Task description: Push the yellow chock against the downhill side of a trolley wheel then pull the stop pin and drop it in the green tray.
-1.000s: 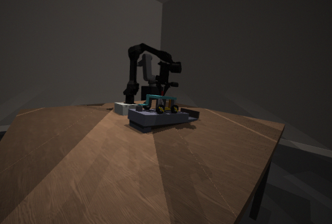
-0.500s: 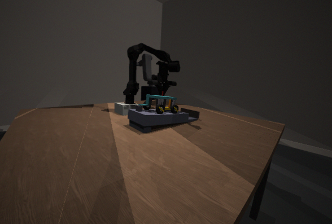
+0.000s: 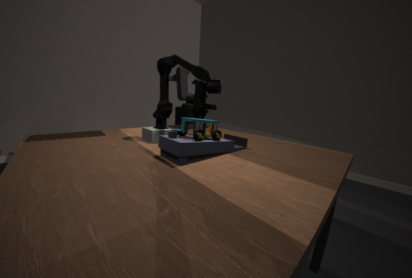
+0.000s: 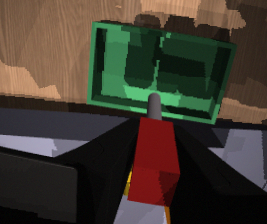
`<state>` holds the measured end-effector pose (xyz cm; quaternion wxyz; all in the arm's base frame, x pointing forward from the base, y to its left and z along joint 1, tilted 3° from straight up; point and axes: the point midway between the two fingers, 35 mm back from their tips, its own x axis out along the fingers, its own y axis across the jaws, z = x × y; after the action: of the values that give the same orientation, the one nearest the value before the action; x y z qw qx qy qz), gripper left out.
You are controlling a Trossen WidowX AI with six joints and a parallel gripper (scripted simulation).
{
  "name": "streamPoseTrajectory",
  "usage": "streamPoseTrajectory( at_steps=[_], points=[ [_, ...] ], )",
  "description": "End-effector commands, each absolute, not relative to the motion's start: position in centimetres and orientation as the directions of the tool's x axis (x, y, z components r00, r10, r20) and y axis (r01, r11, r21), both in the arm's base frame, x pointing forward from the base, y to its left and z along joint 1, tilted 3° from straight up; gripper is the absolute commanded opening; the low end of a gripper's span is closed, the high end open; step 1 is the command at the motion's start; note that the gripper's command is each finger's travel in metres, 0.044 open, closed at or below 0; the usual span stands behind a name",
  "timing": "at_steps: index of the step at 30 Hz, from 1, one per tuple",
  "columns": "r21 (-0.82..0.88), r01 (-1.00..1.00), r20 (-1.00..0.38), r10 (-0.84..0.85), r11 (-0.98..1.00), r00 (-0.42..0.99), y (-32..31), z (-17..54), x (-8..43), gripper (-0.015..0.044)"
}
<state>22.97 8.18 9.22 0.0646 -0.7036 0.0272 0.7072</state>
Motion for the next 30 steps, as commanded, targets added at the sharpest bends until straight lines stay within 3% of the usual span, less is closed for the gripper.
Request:
streamPoseTrajectory(
  at_steps=[1, 10, 27, 30],
  points=[
    [-0.066, -0.117, -0.998, 0.066, -0.991, 0.003, 8.3, 9.1, 22.8, 0.0000],
    [-0.219, -0.115, -0.976, 0.218, -0.969, 0.017, 9.1, 6.8, 23.1, 0.0000],
    [-0.236, -0.114, -0.972, 0.235, -0.965, 0.019, 11.5, 2.9, 23.1, 0.0000],
    [-0.236, -0.114, -0.972, 0.235, -0.965, 0.019, 11.4, 3.0, 23.1, 0.0079]
  ],
)
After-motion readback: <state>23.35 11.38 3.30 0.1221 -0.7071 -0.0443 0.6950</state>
